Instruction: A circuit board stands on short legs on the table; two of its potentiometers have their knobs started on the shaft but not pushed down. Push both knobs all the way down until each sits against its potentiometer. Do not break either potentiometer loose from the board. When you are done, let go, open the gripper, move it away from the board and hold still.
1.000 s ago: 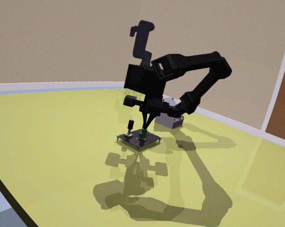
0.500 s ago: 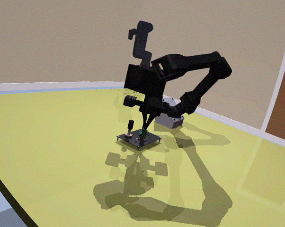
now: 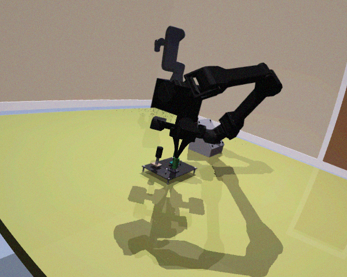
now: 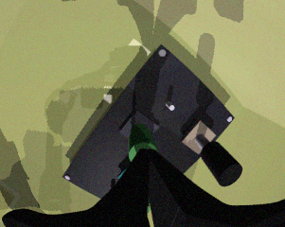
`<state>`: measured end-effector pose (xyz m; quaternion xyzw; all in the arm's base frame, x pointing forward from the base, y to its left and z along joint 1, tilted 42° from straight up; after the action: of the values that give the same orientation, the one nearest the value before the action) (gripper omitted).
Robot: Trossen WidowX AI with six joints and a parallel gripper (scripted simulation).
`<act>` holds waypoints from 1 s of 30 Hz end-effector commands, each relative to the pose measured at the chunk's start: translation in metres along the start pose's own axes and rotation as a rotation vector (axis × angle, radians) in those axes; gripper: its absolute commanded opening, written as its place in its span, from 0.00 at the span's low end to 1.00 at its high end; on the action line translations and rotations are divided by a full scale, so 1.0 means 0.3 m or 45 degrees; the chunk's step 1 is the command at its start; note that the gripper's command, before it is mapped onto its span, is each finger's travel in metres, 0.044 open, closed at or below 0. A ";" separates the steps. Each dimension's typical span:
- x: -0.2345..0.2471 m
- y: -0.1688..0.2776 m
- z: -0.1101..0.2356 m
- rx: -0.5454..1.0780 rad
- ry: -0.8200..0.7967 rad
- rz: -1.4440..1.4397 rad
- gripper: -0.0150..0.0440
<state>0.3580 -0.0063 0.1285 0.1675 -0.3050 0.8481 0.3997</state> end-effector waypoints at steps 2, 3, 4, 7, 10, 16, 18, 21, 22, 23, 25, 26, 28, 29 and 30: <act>-0.001 -0.011 -0.027 0.015 -0.026 0.014 0.25; -0.001 -0.011 -0.022 0.016 -0.026 0.014 0.25; -0.001 -0.011 -0.016 0.016 -0.026 0.014 0.25; -0.002 -0.011 -0.001 0.016 -0.026 0.014 0.25; -0.002 -0.012 0.016 0.016 -0.026 0.014 0.25; -0.003 -0.012 0.047 0.016 -0.025 0.014 0.25; -0.003 -0.012 0.057 0.016 -0.025 0.014 0.25; -0.003 -0.011 0.072 0.016 -0.025 0.014 0.25; -0.003 -0.006 0.056 0.014 -0.032 0.001 0.30; -0.003 -0.006 0.056 0.014 -0.032 0.001 0.34; -0.003 -0.006 0.056 0.014 -0.032 0.001 0.43; -0.003 -0.006 0.056 0.014 -0.032 0.001 0.48; -0.003 -0.006 0.056 0.014 -0.032 0.001 0.57; -0.003 -0.006 0.056 0.014 -0.032 0.001 0.61; -0.004 -0.005 0.058 0.011 -0.030 0.000 0.65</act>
<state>0.3611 -0.0173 0.1421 0.1789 -0.3060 0.8480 0.3940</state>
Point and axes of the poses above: the point midway between the two fingers, 35 mm back from their tips, its own z axis back along the fingers, its own x axis across the jaws, y = z × x, the point moved 10 cm from there along z, back along the fingers, and after that the axes turned 1 degree about z, right-handed, at the moved point
